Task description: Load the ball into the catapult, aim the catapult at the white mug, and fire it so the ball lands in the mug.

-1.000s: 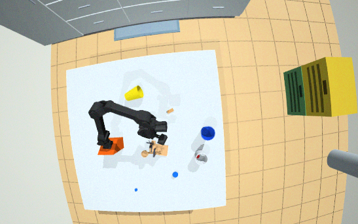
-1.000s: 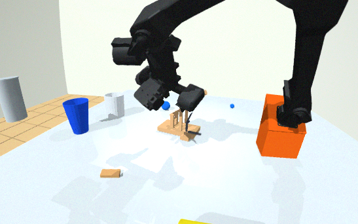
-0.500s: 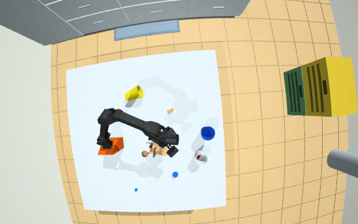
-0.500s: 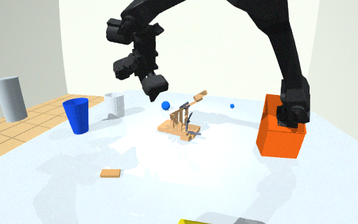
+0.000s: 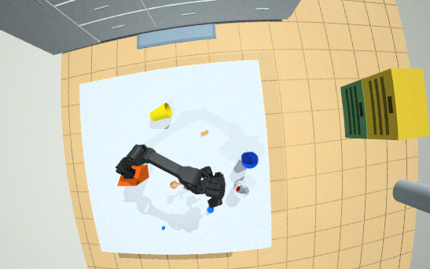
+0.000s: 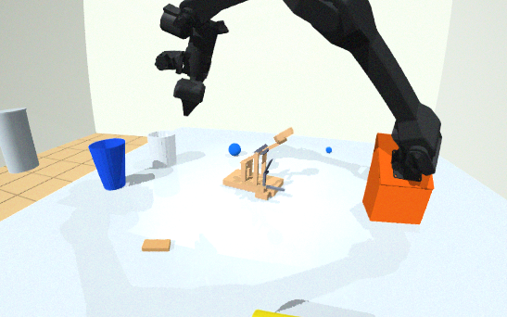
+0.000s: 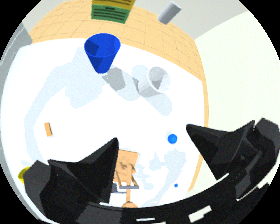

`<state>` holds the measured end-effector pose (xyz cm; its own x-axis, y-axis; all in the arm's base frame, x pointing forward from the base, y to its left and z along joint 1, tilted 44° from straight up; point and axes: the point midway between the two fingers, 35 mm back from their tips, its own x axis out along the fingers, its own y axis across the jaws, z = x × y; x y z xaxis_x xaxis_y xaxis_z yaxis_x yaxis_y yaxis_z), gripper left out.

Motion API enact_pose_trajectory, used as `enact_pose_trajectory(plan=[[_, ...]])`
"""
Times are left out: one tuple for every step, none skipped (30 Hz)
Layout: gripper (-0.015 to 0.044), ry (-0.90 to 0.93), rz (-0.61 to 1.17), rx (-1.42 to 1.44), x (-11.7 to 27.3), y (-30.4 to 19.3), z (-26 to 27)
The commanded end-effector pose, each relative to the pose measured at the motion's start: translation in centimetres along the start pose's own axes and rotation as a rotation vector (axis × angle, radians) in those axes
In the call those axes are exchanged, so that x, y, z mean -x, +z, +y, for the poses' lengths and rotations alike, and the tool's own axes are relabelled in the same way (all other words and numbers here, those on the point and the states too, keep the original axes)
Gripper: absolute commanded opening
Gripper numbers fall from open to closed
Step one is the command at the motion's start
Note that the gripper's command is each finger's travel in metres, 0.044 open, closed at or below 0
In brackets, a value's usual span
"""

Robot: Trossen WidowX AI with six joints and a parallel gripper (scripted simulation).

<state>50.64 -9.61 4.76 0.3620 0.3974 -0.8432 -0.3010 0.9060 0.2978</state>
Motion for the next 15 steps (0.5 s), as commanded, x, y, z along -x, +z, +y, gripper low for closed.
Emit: enact_pose_trajectory(plan=[[0.0440,0.014,-0.070,-0.106,0.2,1.1,-2.3],[0.0440,0.018,-0.086,-0.133,0.2,1.4,-2.9],[0.0440,0.023,-0.103,-0.160,0.3,1.6,-3.5],[0.0440,0.027,-0.118,-0.185,0.3,1.7,-4.1],[0.0440,0.031,-0.133,-0.210,0.4,1.9,-4.6],[0.0440,0.036,-0.148,-0.234,0.4,2.0,-5.2],[0.0440,0.041,-0.163,-0.258,0.5,2.1,-5.8],[0.0440,0.047,-0.178,-0.282,0.6,2.3,-6.3],[0.0440,0.052,-0.192,-0.306,0.6,2.4,-6.9],[0.0440,0.058,-0.207,-0.329,0.7,2.4,-7.5],[0.0440,0.065,-0.221,-0.353,0.8,2.5,-8.0],[0.0440,0.072,-0.235,-0.375,0.9,2.6,-8.6],[0.0440,0.079,-0.249,-0.398,1.0,2.7,-9.1],[0.0440,0.086,-0.262,-0.420,1.1,2.7,-9.6],[0.0440,0.093,-0.273,-0.437,1.2,2.8,-10.0]])
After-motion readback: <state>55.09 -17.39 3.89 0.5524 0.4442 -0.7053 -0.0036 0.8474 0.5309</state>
